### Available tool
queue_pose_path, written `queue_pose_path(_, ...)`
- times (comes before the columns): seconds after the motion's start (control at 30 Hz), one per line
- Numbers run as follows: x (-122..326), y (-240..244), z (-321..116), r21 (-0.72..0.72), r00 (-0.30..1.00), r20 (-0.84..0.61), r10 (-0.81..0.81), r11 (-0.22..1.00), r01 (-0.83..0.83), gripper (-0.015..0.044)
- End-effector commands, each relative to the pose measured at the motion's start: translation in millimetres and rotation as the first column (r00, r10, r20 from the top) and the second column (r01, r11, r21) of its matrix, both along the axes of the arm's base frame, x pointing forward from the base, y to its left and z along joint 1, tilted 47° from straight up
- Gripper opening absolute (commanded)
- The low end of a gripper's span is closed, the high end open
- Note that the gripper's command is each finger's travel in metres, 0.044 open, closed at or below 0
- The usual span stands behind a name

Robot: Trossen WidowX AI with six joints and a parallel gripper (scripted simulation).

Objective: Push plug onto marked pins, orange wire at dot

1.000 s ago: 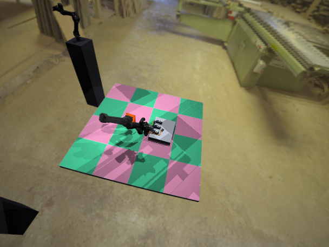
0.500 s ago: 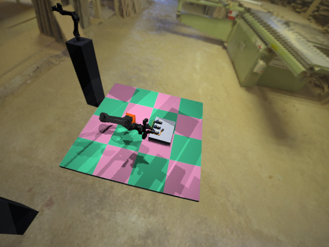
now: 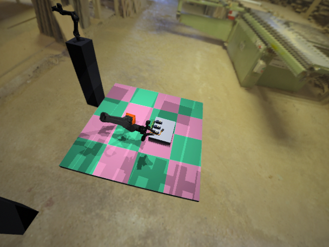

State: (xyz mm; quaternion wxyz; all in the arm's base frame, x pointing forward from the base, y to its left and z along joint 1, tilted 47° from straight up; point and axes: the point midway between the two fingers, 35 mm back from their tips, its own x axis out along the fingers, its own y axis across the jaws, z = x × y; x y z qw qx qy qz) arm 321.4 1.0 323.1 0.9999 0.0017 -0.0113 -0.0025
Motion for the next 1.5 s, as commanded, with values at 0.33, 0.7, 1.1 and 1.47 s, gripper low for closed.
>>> queue_pose_path(0.33,43.8,3.9,-53.5,-0.180,0.944,-0.323,-0.072,0.984,0.014,0.0115)
queue_pose_path(0.7,66.2,10.2,-100.3,-0.333,0.824,-0.548,-0.142,0.941,-0.059,0.0115)
queue_pose_path(1.1,78.4,17.8,-150.6,-0.474,0.641,-0.729,-0.240,0.852,-0.221,0.0115)
queue_pose_path(1.47,80.7,24.6,-192.8,-0.543,0.449,-0.821,-0.352,0.726,-0.423,0.0115)
